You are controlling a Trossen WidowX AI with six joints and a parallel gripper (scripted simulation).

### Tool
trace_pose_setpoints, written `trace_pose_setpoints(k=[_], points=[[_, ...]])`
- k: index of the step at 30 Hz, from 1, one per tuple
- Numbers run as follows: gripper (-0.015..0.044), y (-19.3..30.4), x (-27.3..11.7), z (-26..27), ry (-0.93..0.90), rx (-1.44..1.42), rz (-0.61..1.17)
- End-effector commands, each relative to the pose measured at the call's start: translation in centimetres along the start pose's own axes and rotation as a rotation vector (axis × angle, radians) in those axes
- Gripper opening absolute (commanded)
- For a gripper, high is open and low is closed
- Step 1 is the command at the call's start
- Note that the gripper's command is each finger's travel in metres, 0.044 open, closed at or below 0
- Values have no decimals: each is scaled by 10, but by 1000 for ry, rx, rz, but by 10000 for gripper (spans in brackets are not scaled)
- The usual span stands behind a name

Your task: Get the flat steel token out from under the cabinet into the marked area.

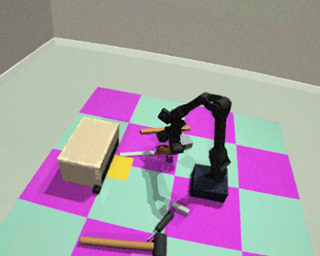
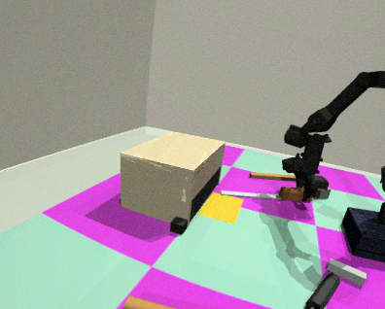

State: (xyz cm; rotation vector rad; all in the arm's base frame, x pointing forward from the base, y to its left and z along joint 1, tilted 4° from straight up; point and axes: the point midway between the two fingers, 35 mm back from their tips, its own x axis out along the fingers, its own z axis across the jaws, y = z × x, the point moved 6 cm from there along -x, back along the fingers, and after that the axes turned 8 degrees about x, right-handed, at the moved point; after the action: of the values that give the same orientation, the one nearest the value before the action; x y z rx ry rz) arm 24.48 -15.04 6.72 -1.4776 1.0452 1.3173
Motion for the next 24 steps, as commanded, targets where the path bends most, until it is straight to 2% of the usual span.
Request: trace_pose_setpoints(k=[1,3,8,16,19,24], points=[[270,1,3,0,2,-1,1],[270,2,4,0,2,-1,1],[139,0,1,0,1,2,-1],[85,0,1,0,1,2,-1],[6,0,1,0,1,2,-1],[0,-1,1,0,1,3,-1]])
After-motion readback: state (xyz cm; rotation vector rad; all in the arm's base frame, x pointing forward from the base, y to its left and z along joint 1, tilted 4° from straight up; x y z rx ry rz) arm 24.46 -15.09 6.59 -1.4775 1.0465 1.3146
